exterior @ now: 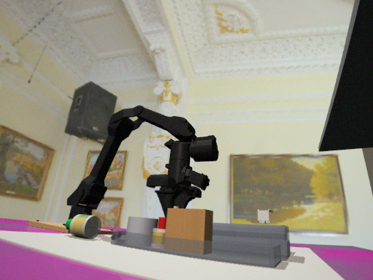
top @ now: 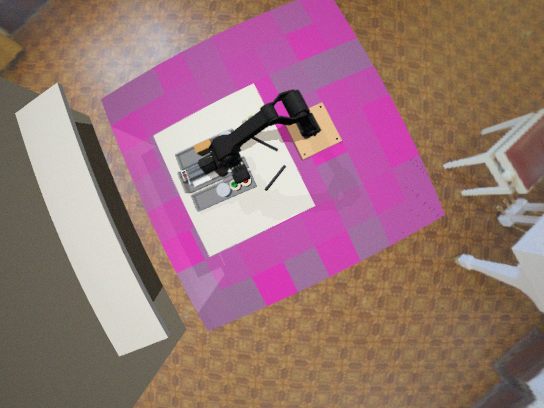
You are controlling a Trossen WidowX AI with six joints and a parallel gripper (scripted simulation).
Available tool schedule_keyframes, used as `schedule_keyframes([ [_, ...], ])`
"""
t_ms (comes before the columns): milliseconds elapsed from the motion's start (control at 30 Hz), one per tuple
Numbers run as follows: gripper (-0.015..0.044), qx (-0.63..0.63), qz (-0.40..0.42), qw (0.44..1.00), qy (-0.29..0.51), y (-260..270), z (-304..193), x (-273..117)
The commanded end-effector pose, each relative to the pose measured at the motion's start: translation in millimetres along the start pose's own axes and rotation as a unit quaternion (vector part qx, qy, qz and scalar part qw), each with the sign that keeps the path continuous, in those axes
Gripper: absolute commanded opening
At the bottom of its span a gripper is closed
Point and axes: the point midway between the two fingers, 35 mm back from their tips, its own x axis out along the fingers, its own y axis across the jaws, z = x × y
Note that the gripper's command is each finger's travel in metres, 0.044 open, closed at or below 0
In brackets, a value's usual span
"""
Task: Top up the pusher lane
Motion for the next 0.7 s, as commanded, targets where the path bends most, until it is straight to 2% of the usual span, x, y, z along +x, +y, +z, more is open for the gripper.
schedule_keyframes([
  [0, 0.0, -0.002, -0.002, 1.0, -0.009, -0.5, 4.4, 1.7],
  [667, 0.0, -0.002, -0.002, 1.0, -0.009, -0.5, 4.0, 8.9],
])
